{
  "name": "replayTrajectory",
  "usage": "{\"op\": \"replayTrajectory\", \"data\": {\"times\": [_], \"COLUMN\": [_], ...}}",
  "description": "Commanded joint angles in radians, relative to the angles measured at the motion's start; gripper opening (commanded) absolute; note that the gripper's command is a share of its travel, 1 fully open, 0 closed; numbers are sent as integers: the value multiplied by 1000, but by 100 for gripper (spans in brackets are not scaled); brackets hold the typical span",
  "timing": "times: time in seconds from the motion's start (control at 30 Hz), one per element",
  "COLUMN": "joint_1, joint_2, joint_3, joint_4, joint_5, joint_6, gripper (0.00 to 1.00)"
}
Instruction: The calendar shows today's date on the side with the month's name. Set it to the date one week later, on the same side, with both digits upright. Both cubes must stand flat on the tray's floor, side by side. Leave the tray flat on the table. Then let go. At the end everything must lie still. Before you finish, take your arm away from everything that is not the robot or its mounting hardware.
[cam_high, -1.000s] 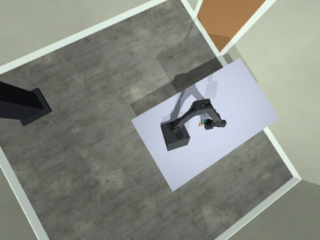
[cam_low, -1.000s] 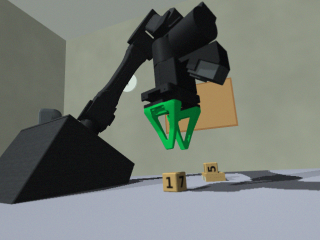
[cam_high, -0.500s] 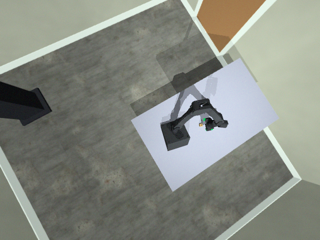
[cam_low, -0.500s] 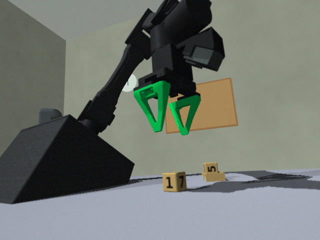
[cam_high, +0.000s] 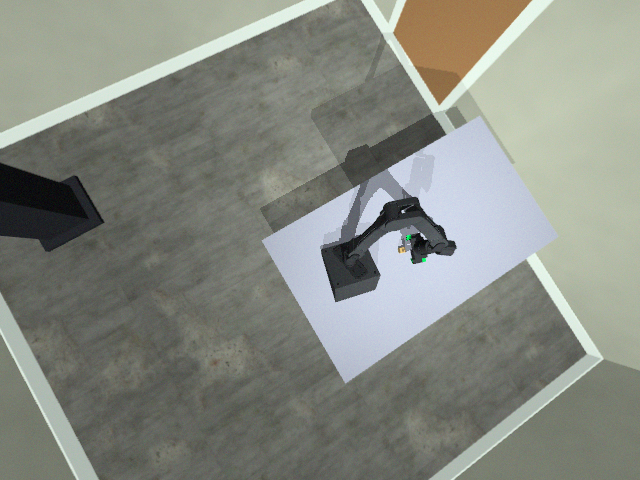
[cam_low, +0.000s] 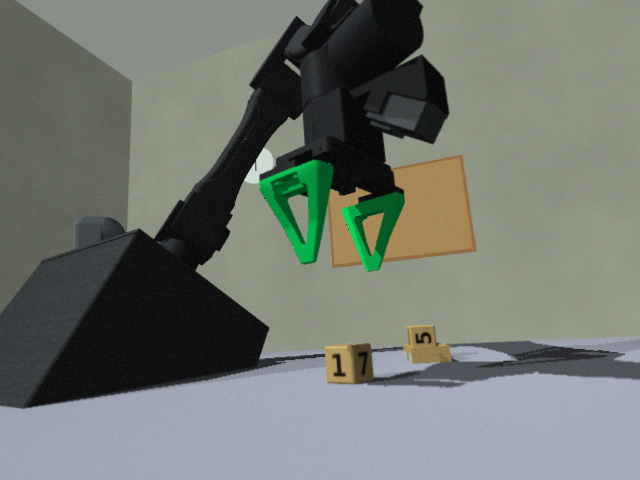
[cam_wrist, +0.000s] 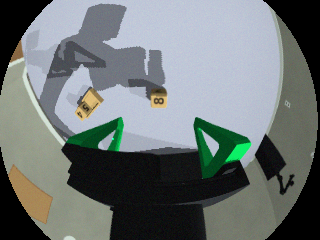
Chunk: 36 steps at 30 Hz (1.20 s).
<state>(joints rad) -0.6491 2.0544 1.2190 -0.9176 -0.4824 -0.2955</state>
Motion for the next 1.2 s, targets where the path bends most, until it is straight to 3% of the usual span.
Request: {"op": "replayTrajectory", "data": {"times": [0.0,0.23,0.43,0.53,0.6,0.97,1.07,1.17], "joint_1": [-17,-17,-14,-13,-11,-4,-4,0], "joint_2": [-17,-15,-9,-9,-6,3,3,7], "joint_3": [7,-3,-14,-12,-8,-11,-11,-32], "joint_4": [-19,-17,4,6,17,25,25,29], "joint_5": [5,5,5,5,4,3,3,3], "joint_6": [-6,75,322,335,463,835,839,1003], "gripper": [100,100,100,100,100,100,100,100]}}
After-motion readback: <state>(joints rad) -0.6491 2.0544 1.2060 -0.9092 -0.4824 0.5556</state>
